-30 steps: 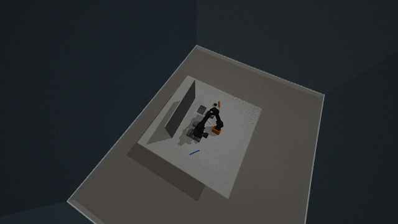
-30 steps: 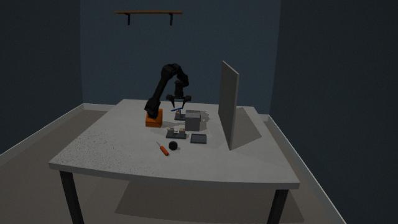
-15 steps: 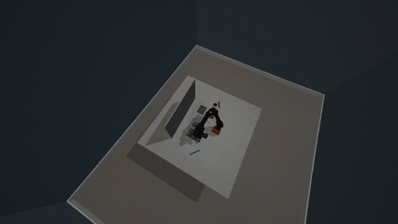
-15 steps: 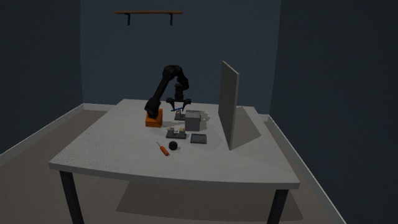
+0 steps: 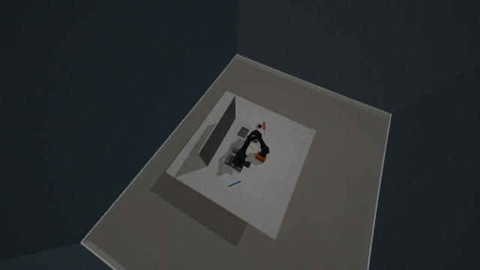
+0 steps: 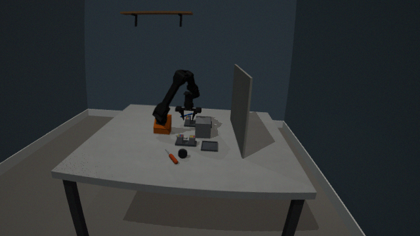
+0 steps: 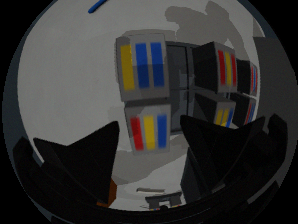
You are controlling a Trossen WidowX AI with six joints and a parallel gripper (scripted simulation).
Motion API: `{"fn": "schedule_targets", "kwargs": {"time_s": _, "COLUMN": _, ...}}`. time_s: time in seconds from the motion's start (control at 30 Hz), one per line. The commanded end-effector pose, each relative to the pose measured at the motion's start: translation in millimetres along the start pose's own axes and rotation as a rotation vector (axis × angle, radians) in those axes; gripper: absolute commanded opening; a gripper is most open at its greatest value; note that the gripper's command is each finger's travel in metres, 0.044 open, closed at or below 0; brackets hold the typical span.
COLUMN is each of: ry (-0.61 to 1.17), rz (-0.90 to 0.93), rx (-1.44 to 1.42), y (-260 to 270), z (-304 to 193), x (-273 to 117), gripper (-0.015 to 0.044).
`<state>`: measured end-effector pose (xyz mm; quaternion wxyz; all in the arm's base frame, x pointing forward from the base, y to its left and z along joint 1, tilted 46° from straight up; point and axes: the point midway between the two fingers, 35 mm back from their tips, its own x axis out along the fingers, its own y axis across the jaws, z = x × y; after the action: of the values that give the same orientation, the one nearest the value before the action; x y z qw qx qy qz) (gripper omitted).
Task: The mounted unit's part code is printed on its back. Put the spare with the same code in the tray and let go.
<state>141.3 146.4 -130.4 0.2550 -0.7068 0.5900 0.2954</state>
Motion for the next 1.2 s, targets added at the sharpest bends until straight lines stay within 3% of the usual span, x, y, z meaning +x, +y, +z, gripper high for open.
{"fn": "schedule_targets", "kwargs": {"time_s": 0.0, "ry": 0.005, "rz": -0.004, "rx": -0.008, "y": 0.4, "z": -1.2, "x": 7.9, "gripper": 0.0300}}
{"fn": "schedule_targets", "kwargs": {"time_s": 0.43, "ry": 0.006, "rz": -0.004, "rx": -0.007, "y": 1.4, "z": -2.0, "x": 18.2, "gripper": 0.0300}}
{"fn": "schedule_targets", "kwargs": {"time_s": 0.63, "ry": 0.004, "rz": 0.001, "rx": -0.001, "y": 2.0, "z": -1.7, "x": 17.1, "gripper": 0.0143}}
{"fn": "schedule_targets", "kwargs": {"time_s": 0.87, "ry": 0.004, "rz": 0.001, "rx": -0.001, "y": 2.0, "z": -1.7, "x": 17.1, "gripper": 0.0096}}
{"fn": "schedule_targets", "kwargs": {"time_s": 1.0, "ry": 0.004, "rz": 0.001, "rx": -0.001, "y": 2.0, "z": -1.7, "x": 17.1, "gripper": 0.0000}}
{"fn": "schedule_targets", "kwargs": {"time_s": 1.17, "ry": 0.004, "rz": 0.001, "rx": -0.001, "y": 2.0, "z": -1.7, "x": 17.1, "gripper": 0.0000}}
